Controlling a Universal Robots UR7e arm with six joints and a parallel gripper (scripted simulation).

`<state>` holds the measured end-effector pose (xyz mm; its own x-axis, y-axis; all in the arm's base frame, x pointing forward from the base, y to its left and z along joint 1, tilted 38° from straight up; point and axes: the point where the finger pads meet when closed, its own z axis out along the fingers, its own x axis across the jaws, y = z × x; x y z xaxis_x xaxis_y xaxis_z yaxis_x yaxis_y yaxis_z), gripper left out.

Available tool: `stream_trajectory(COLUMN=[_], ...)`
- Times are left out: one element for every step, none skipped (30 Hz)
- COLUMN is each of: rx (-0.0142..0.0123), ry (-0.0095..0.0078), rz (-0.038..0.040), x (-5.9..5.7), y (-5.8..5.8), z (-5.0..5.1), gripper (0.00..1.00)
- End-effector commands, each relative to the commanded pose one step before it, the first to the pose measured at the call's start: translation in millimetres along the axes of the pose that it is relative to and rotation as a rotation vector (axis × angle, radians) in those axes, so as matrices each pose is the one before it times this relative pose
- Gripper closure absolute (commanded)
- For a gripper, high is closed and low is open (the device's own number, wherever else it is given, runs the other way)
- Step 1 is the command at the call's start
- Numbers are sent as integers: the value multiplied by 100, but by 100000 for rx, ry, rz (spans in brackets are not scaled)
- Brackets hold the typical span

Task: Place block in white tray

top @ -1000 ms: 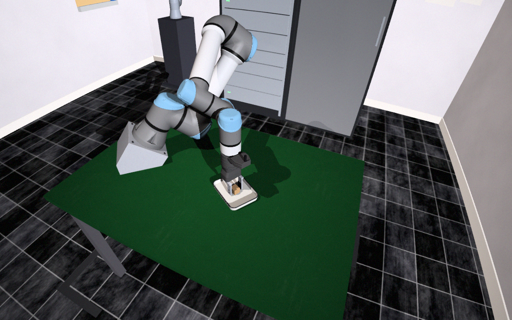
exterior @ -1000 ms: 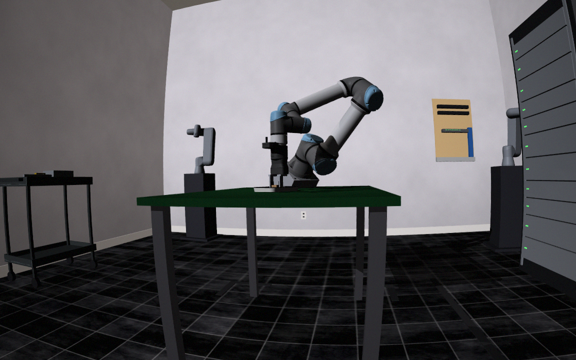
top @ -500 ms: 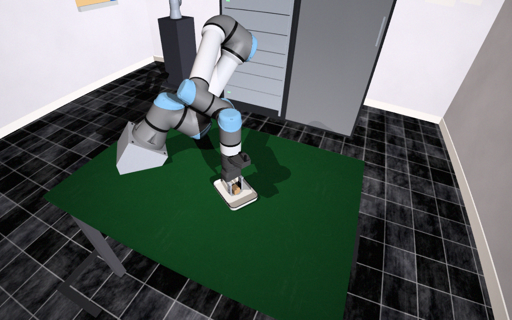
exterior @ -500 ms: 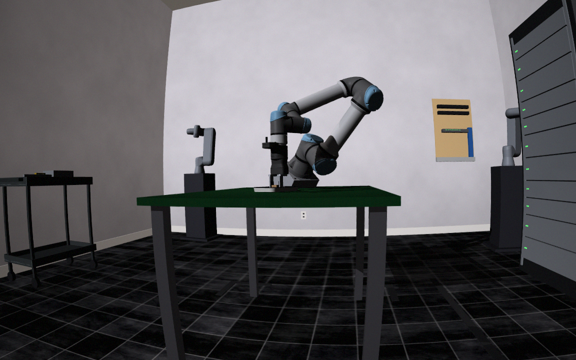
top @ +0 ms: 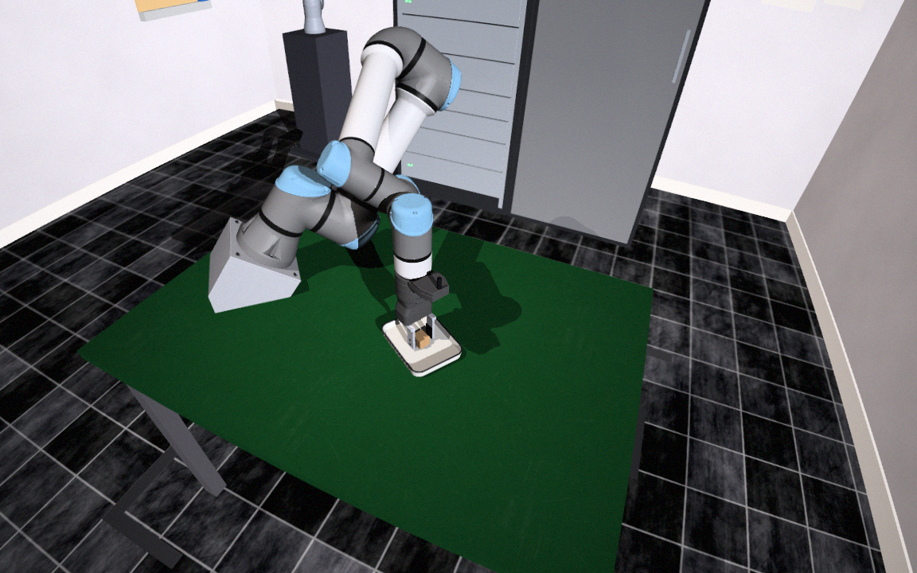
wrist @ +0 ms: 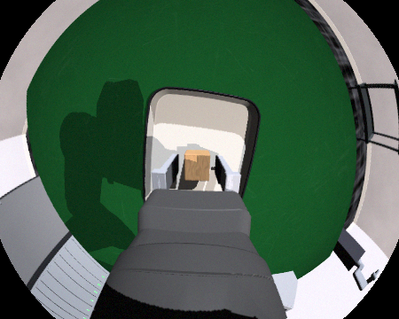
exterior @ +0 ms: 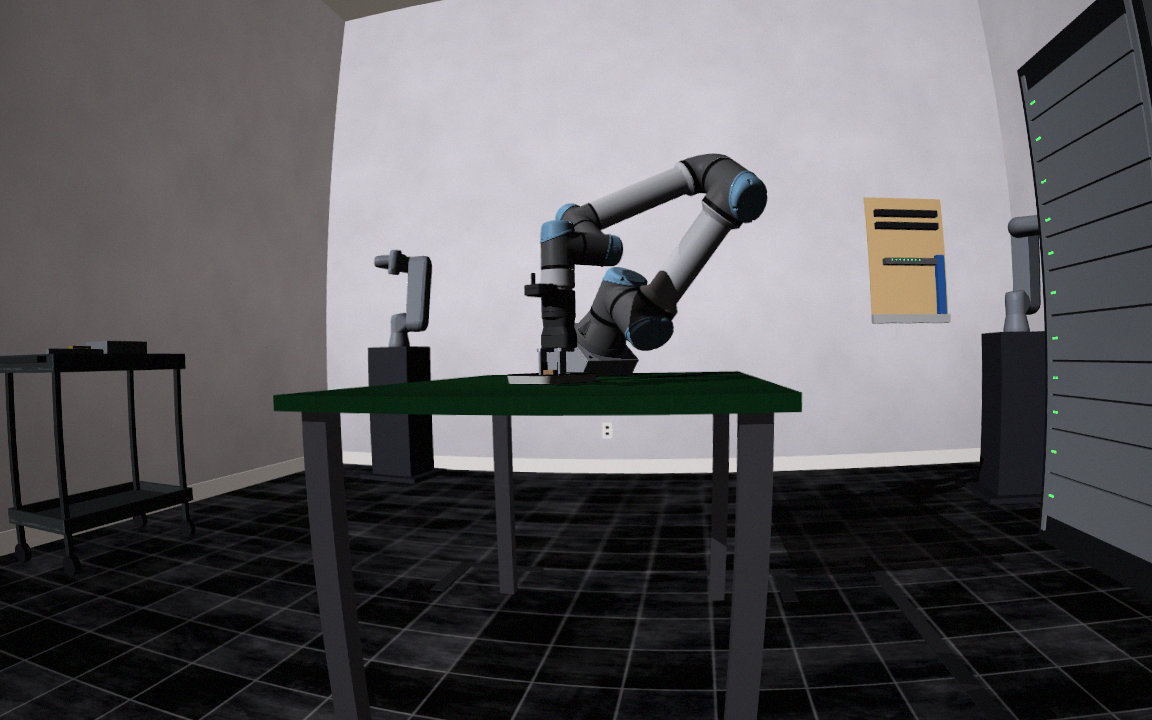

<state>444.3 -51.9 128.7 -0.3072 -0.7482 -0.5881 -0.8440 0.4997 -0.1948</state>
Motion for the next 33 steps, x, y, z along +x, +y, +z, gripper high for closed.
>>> stream_trajectory(rx=[85,0,0,0,0,0,0,0,0,0,0,0,0,0,0,0,0,0,0,0,0,0,0,0,0,0,0,0,0,0,0,0,0], ry=[43,0,1,0,0,0,0,0,0,0,0,-1,1,-1,1,0,0,0,0,-1,1,0,0,0,0,0,0,0,0,0,0,0,0], rz=[-48,0,0,0,0,0,0,0,0,0,0,0,0,0,0,0,0,0,0,0,0,0,0,0,0,0,0,0,0,0,0,0,0], x=[6,0,1,0,0,0,0,0,0,0,0,-1,1,-1,1,-1,1,0,0,-1,1,0,0,1,0,0,0,0,0,0,0,0,0], y=[-34,0,-1,0,0,0,0,0,0,0,0,1,-1,1,-1,1,-1,0,0,1,-1,0,0,-1,0,0,0,0,0,0,0,0,0], z=[-406,0,-163,-184,-205,-223,-239,-253,-264,-272,-277,-278,-276,-270,-262,-249,-235,0,0,-216,-197,-174,-151,-127,-102,-78,-56,-36,-20,-8,-1,0,0], gripper=[10,10,10,10,10,10,10,10,10,10,10,10,10,10,10,10,10,10,10,10,10,10,10,10,10,10,10,10,10,10,10,10,10])
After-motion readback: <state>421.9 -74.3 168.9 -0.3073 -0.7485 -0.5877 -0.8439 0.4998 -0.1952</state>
